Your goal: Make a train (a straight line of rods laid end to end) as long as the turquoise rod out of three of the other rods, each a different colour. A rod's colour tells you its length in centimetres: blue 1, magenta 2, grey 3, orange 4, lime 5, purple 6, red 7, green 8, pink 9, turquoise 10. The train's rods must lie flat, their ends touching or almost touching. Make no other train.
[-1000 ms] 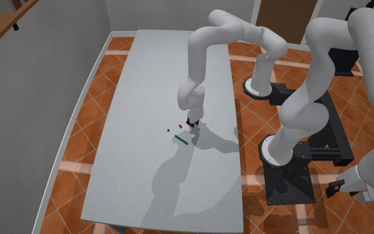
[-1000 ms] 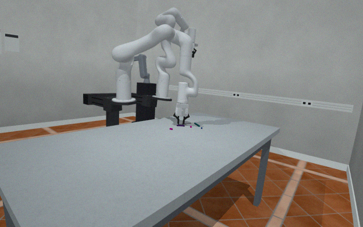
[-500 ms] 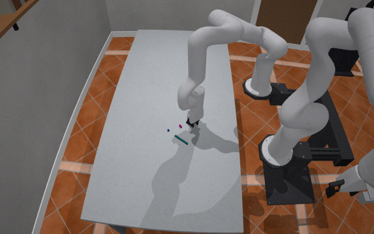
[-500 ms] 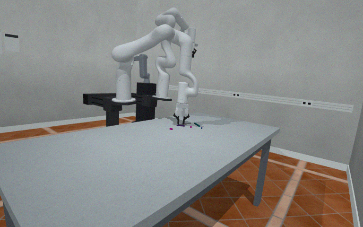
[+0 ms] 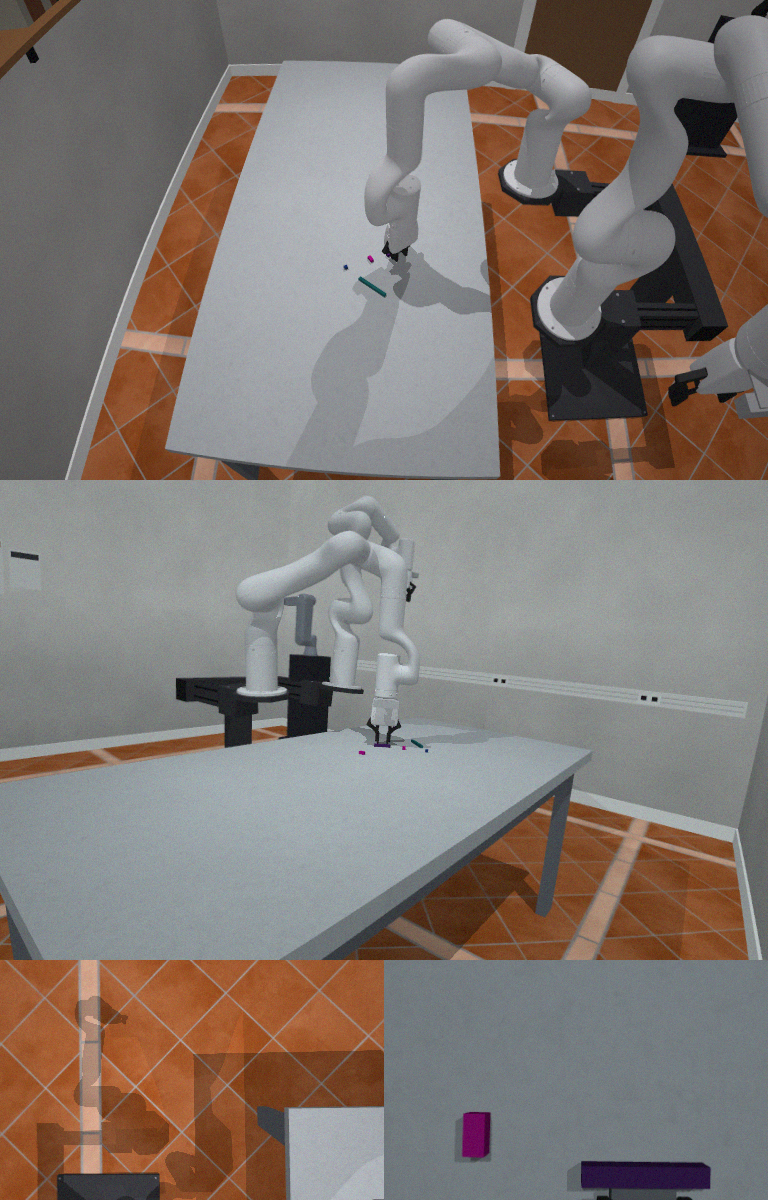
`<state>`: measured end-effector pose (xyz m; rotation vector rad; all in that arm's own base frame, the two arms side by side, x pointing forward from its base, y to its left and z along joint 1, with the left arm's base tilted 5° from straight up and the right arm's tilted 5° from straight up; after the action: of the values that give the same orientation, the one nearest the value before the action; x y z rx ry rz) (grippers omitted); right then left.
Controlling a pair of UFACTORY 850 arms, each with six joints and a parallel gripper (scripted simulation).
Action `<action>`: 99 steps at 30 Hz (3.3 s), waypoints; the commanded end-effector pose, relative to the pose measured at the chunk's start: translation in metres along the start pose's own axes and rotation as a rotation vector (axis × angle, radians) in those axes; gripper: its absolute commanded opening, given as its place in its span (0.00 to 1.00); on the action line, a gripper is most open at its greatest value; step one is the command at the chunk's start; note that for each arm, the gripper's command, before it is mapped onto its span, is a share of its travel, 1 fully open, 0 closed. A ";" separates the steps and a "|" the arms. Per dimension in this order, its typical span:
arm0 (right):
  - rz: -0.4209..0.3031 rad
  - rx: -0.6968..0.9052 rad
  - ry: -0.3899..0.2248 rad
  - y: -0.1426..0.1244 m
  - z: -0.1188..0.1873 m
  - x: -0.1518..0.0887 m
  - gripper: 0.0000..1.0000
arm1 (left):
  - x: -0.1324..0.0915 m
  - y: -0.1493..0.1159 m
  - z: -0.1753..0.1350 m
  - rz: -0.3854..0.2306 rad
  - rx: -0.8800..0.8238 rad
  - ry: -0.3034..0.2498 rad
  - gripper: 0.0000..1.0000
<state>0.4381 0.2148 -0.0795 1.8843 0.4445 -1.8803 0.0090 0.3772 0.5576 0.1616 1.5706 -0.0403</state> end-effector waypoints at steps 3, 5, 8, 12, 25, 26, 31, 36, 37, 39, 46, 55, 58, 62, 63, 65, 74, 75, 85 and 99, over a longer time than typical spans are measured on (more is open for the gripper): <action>0.000 0.000 0.003 0.000 -0.001 -0.006 0.28 | -0.001 0.000 0.000 0.002 0.000 0.000 1.00; 0.000 0.000 0.003 0.000 -0.001 -0.009 0.28 | -0.001 0.000 0.000 0.002 0.000 0.000 1.00; 0.000 0.000 0.003 0.000 -0.001 -0.014 0.28 | -0.001 0.000 0.000 0.002 0.000 0.000 1.00; 0.000 0.000 0.003 0.000 0.000 -0.024 0.28 | -0.001 0.000 0.000 0.002 0.000 0.000 1.00; 0.000 0.000 0.003 0.000 0.001 -0.061 0.28 | -0.001 0.000 0.000 0.002 0.000 0.000 1.00; 0.000 0.000 0.003 0.000 0.001 -0.065 0.28 | -0.001 0.000 0.000 0.002 0.000 0.000 1.00; 0.000 0.000 0.003 0.000 0.001 -0.082 0.28 | -0.001 0.000 0.000 0.002 0.000 0.000 1.00; 0.000 0.000 0.003 0.000 0.002 -0.092 0.28 | -0.001 0.000 0.000 0.002 0.000 0.000 1.00; 0.000 0.000 0.003 0.000 0.002 -0.092 0.28 | -0.001 0.000 0.000 0.002 0.000 0.000 1.00; 0.000 0.000 0.003 0.000 0.002 -0.095 0.28 | -0.001 0.000 0.000 0.002 0.000 0.000 1.00; 0.000 0.000 0.003 0.000 0.002 -0.098 0.28 | -0.001 0.000 0.000 0.002 0.000 0.000 1.00; 0.001 0.000 0.004 -0.004 0.000 -0.098 0.28 | -0.001 0.000 0.000 0.002 0.000 0.000 1.00; 0.002 0.000 0.004 -0.032 -0.013 -0.098 0.28 | -0.001 0.000 0.000 0.002 0.000 0.000 1.00; 0.000 0.000 0.004 -0.055 -0.021 -0.098 0.28 | -0.001 0.000 0.000 0.002 0.000 0.000 1.00; 0.000 0.000 0.004 -0.055 -0.021 -0.098 0.28 | -0.001 0.000 0.000 0.002 0.000 0.000 1.00; 0.000 0.000 0.004 -0.055 -0.021 -0.098 0.28 | -0.001 0.000 0.000 0.002 0.000 0.000 1.00; 0.000 0.000 0.004 -0.055 -0.021 -0.098 0.28 | -0.001 0.000 0.000 0.002 0.000 0.000 1.00; 0.000 0.000 0.004 -0.055 -0.021 -0.098 0.28 | -0.001 0.000 0.000 0.002 0.000 0.000 1.00; 0.000 0.000 0.003 -0.055 -0.022 -0.075 0.28 | -0.001 0.000 0.000 0.002 0.000 0.000 1.00; 0.000 0.000 0.003 -0.055 -0.023 -0.026 0.28 | -0.001 0.000 0.000 0.002 0.000 0.000 1.00</action>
<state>0.4264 0.2757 -0.0413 1.8806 0.4479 -1.8861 0.0090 0.3772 0.5576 0.1616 1.5706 -0.0403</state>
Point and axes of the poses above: on each arm, the point where the finger pads meet when closed, its own x axis out along the fingers, its own z axis across the jaws, y = z × x, the point moved 6 cm from there along -x, back along the fingers, and after that the axes turned 6 degrees about x, right-handed, at the moved point
